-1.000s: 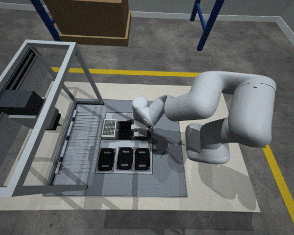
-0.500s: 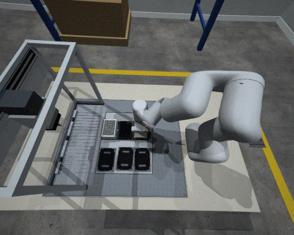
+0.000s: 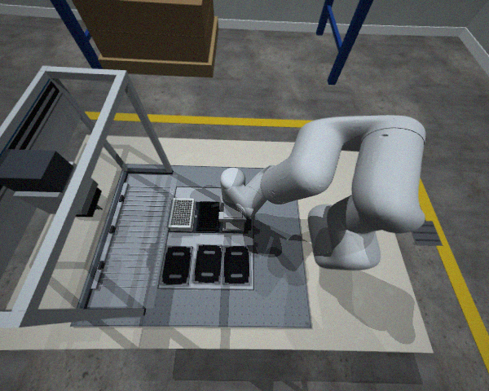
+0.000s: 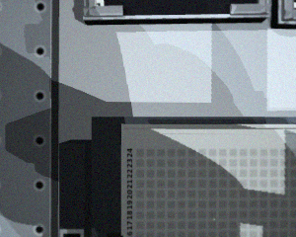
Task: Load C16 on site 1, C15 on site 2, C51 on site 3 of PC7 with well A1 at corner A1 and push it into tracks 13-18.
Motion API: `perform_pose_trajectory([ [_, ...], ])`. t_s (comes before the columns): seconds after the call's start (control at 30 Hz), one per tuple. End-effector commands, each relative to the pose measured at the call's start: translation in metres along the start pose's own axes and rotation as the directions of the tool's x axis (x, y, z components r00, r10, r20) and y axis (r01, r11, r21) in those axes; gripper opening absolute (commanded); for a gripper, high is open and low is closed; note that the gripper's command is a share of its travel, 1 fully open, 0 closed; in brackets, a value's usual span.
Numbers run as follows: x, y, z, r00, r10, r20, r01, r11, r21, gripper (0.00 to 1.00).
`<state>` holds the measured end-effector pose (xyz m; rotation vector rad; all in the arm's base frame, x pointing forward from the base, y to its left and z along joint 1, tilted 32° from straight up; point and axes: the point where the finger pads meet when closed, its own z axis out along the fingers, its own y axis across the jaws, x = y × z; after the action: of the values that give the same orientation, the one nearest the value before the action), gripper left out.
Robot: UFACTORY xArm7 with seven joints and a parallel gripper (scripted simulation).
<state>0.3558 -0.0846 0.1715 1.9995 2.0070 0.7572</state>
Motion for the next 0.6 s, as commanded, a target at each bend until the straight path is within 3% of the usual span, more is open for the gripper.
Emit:
perform_pose_trajectory([
  [0.0, -0.0005, 0.0014, 0.0000, 1.000, 0.000, 0.000, 0.000, 1.000, -0.003, 0.00],
  [0.57, -0.0005, 0.0014, 0.0020, 1.000, 0.000, 0.000, 0.000, 1.000, -0.003, 0.00],
])
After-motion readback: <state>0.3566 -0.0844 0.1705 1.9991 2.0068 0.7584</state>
